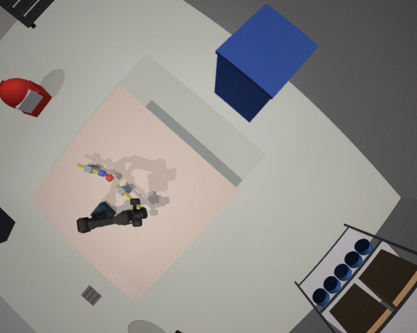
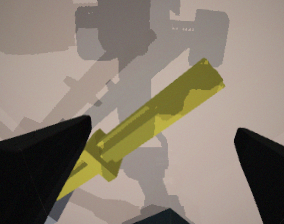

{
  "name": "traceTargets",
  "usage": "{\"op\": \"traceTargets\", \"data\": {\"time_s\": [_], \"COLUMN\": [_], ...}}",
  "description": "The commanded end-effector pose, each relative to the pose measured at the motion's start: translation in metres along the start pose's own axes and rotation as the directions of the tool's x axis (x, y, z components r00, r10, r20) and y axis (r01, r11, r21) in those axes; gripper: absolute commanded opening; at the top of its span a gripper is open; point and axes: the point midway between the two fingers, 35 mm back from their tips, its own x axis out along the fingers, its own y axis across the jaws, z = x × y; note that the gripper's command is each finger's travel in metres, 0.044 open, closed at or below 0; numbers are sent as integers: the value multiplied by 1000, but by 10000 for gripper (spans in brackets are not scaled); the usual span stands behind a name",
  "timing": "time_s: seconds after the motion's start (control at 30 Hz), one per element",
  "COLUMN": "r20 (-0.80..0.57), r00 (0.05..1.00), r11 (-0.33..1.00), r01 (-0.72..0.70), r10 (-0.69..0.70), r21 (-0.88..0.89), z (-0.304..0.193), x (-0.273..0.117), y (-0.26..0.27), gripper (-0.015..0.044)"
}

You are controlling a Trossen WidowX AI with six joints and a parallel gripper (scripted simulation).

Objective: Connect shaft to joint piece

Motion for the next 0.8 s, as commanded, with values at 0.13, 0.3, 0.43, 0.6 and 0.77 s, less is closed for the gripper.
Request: {"op": "traceTargets", "data": {"time_s": [0.13,0.3,0.43,0.6,0.77], "r20": [0,-1,-2,-3,-3], "r00": [1000,1000,1000,1000,1000], "r11": [956,891,819,711,694], "r01": [3,3,3,4,4], "r10": [-3,-3,-3,-3,-3], "r21": [293,455,574,703,720], "z": [0,0,-1,-1,-2], "x": [14,21,28,35,36], "y": [-1,-1,-1,-2,-2], "gripper": [440,440,440,440,440]}}
